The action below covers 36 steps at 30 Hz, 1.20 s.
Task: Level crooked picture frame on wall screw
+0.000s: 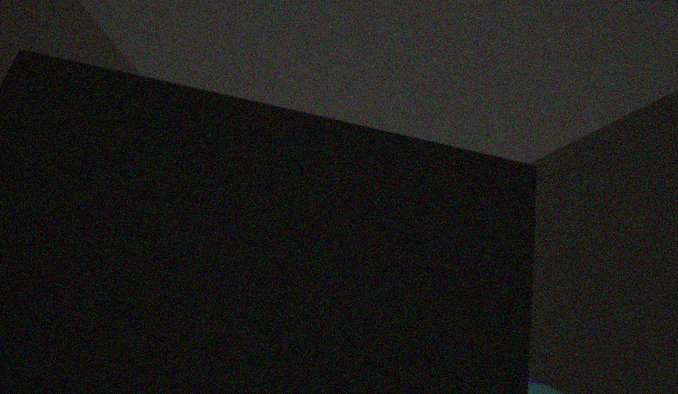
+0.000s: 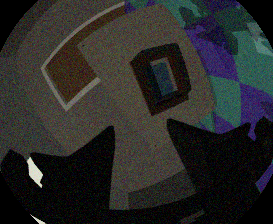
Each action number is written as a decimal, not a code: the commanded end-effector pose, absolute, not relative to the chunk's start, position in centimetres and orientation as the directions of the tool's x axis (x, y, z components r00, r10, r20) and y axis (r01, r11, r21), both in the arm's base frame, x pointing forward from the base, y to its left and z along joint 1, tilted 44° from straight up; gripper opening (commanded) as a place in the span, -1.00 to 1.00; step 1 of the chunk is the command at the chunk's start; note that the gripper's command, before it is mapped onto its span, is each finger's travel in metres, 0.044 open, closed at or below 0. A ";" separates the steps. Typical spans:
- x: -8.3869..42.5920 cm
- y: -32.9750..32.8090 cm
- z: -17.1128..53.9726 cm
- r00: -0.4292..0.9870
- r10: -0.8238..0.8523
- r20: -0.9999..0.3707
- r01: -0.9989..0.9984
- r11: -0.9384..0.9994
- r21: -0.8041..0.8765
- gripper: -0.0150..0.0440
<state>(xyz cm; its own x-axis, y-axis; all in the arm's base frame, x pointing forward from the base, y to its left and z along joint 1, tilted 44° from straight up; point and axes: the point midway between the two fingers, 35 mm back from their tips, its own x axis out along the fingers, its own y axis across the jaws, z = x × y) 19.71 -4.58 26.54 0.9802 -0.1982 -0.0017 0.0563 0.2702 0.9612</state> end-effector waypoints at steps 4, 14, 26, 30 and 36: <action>19.7 -4.5 26.5 0.981 -0.195 -0.002 0.055 0.264 0.963 0.39; 19.7 -4.5 26.5 0.981 -0.195 -0.002 0.055 0.264 0.963 0.39; 26.7 -7.1 24.0 0.981 -0.195 0.003 0.098 0.505 0.858 0.39; 27.5 -7.4 23.4 0.981 -0.195 0.003 0.104 0.538 0.836 0.39; 27.5 -7.4 23.4 0.981 -0.195 0.003 0.104 0.538 0.836 0.39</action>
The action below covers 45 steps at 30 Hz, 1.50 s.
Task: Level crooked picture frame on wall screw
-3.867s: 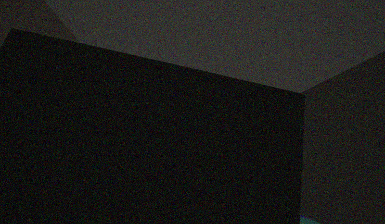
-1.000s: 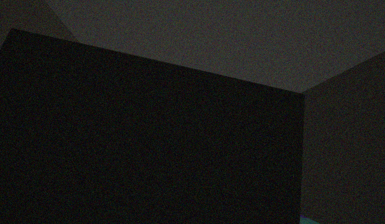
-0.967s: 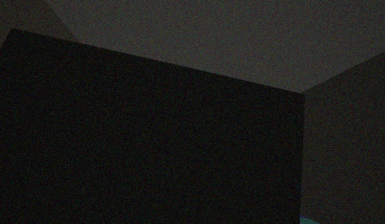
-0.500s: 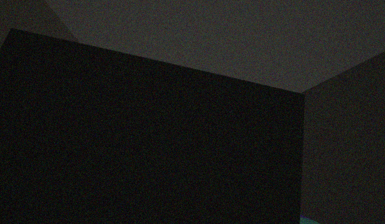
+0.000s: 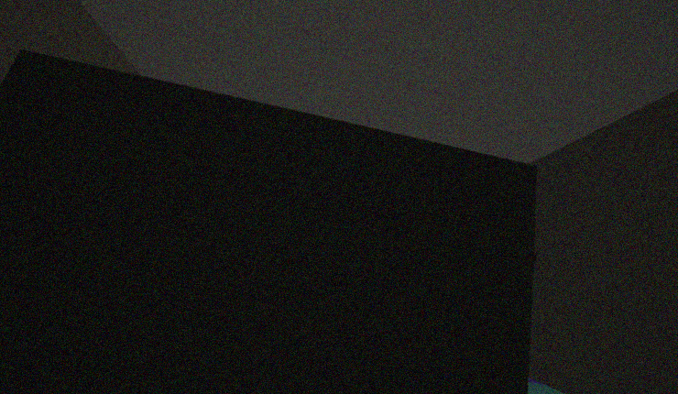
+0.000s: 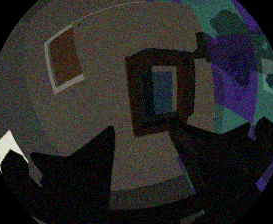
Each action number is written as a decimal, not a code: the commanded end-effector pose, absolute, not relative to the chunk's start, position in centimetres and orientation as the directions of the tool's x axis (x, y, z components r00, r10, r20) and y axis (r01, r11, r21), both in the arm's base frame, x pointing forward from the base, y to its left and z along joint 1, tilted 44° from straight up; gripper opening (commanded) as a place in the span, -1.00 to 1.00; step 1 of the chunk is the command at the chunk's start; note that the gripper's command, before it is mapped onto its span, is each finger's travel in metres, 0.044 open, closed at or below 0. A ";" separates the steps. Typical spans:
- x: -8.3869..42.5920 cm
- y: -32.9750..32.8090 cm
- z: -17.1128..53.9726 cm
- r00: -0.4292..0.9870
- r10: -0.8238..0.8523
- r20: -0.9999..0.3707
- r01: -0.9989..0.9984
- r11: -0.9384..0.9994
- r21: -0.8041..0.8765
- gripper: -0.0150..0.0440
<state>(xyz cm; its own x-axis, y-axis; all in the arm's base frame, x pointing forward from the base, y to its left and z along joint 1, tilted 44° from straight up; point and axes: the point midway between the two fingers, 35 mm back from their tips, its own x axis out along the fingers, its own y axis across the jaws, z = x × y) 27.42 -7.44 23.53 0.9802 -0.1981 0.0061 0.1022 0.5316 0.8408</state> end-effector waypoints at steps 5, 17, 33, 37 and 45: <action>27.2 -7.4 23.4 0.981 -0.195 0.003 0.105 0.538 0.836 0.39; 30.8 -8.2 23.9 0.981 -0.195 0.005 0.103 0.539 0.836 0.39; 35.1 -8.9 23.4 0.981 -0.195 0.007 0.101 0.539 0.836 0.39; 35.1 -8.9 23.4 0.981 -0.195 0.007 0.101 0.539 0.836 0.39; 35.9 -9.1 23.5 0.981 -0.195 0.008 0.101 0.539 0.836 0.39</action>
<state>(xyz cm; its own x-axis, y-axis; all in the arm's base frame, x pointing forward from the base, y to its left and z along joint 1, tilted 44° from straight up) 35.51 -8.95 23.44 0.9815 -0.1913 0.0068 0.0984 0.5346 0.8393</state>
